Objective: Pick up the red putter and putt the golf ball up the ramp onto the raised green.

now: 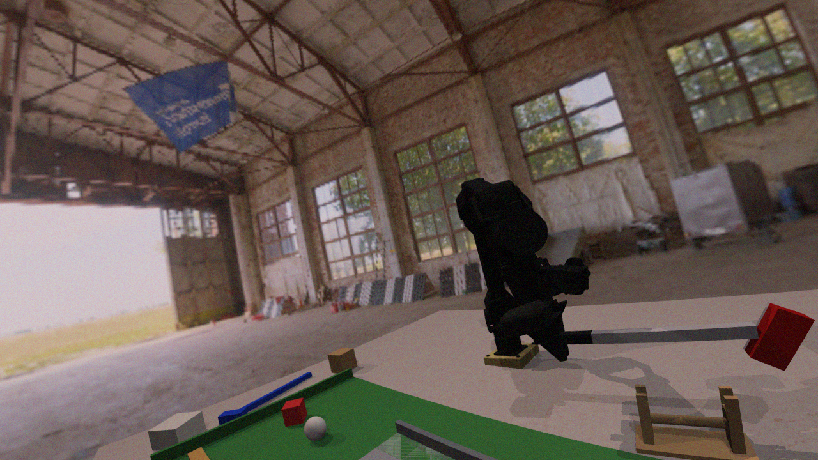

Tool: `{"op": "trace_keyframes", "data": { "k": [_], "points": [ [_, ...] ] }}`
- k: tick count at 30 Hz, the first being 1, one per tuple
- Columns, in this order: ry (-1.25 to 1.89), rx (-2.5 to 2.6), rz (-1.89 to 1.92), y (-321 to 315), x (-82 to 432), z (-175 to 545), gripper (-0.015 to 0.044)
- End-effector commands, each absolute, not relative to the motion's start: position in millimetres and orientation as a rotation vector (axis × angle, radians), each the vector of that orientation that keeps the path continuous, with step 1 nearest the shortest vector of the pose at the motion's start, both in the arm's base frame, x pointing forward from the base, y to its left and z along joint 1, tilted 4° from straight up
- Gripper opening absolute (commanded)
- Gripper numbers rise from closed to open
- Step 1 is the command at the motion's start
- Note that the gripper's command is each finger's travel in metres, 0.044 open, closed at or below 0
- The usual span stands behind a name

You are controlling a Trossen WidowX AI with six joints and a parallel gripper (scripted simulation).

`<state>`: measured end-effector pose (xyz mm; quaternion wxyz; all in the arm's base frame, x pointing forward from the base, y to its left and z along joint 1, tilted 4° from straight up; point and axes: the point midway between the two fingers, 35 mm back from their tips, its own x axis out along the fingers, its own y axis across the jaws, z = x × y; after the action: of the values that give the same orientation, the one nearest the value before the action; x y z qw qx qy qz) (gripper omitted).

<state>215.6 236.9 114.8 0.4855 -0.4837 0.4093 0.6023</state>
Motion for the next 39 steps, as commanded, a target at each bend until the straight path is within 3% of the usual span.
{"op": "trace_keyframes", "data": {
  "k": [1, 39],
  "points": [
    [0.985, -1.169, 1.465, 238, 215, 127, 0.0000],
    [1.292, -0.723, 0.777, 50, 320, 141, 0.0000]
  ]
}}
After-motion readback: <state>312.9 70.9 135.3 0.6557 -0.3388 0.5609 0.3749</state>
